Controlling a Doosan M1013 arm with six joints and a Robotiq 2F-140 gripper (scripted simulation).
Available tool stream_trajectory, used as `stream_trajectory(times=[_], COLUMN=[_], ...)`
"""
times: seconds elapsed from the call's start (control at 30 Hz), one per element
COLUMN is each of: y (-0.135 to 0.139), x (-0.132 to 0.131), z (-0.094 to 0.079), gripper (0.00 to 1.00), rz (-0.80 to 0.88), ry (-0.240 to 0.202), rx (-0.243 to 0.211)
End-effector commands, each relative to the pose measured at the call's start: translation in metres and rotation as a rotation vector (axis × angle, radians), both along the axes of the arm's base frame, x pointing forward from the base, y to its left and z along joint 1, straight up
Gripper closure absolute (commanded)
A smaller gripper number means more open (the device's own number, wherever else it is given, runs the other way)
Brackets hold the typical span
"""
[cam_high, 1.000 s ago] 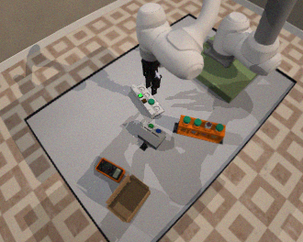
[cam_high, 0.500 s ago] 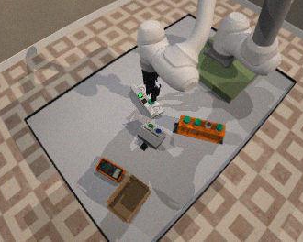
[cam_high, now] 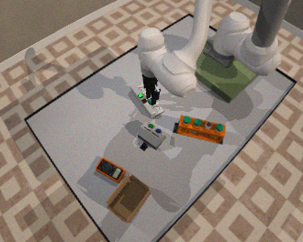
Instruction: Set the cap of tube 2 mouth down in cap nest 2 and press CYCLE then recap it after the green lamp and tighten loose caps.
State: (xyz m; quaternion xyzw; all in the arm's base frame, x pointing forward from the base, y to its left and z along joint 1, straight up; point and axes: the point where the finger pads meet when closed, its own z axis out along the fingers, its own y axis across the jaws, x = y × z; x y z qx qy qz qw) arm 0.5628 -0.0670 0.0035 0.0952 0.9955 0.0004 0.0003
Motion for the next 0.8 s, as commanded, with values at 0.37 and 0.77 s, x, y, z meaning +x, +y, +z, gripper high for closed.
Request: stream_trajectory(times=[0.37, 0.77], y=[0.0000, 0.0000], x=[0.0003, 0.0003], z=[-0.0063, -0.0087], gripper=[0.64, 0.70], rz=[0.000, 0.000], ry=[-0.001, -0.001], rx=[0.000, 0.000])
